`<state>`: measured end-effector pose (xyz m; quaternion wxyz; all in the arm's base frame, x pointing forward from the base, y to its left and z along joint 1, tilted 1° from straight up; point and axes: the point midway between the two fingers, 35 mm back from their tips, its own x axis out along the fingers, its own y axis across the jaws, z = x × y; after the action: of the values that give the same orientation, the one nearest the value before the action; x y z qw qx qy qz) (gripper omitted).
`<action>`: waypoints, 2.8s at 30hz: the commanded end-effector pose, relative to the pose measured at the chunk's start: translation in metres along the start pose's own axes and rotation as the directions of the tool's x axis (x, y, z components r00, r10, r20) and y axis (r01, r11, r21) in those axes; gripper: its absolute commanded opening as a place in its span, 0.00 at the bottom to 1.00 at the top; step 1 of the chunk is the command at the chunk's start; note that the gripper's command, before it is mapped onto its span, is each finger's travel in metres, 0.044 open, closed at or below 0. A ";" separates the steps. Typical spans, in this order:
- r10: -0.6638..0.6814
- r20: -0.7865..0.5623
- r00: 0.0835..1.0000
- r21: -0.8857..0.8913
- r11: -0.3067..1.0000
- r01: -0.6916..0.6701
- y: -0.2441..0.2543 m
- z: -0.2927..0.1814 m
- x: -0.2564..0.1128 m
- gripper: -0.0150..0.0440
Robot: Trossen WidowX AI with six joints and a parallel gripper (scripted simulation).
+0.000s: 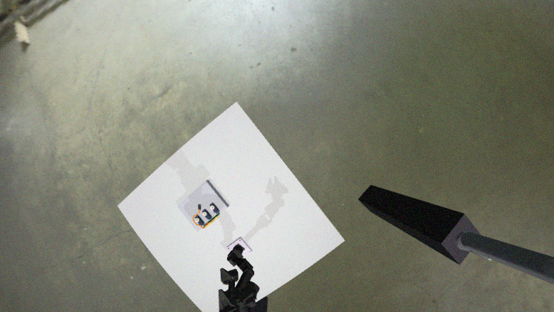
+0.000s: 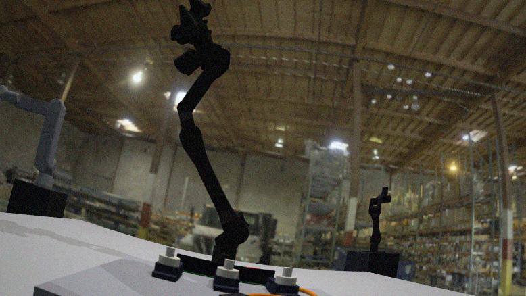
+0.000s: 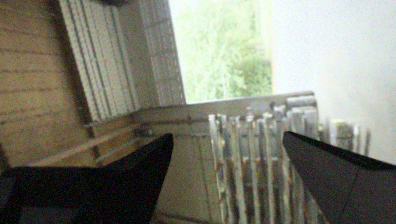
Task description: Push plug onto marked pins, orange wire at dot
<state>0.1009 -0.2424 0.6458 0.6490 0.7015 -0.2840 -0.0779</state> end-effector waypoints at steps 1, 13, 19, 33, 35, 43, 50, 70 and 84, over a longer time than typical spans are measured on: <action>0.002 0.001 1.000 -0.002 1.000 -0.002 0.000 0.000 0.000 0.89; 0.127 0.080 0.989 -0.114 0.987 -0.117 0.026 -0.012 -0.024 0.45; 0.264 0.134 0.955 -0.252 0.941 -0.224 0.048 -0.032 -0.048 0.45; 0.546 0.087 0.833 -0.589 0.703 -0.399 0.068 -0.117 -0.094 0.45; 0.574 0.062 0.816 -0.629 0.658 -0.415 0.066 -0.131 -0.097 0.45; 0.636 -0.074 0.768 -0.762 0.461 -0.455 0.043 -0.191 -0.103 0.45; 0.622 -0.212 0.754 -0.831 0.291 -0.473 0.005 -0.239 -0.096 0.45; 0.242 -0.505 0.828 -0.857 -0.027 -0.515 -0.184 -0.305 -0.044 0.45; -0.198 -0.494 0.847 -0.863 -0.005 -0.505 -0.351 -0.271 -0.026 0.45</action>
<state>0.3101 0.0129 0.3752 0.9954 -0.0182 -0.0945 0.0039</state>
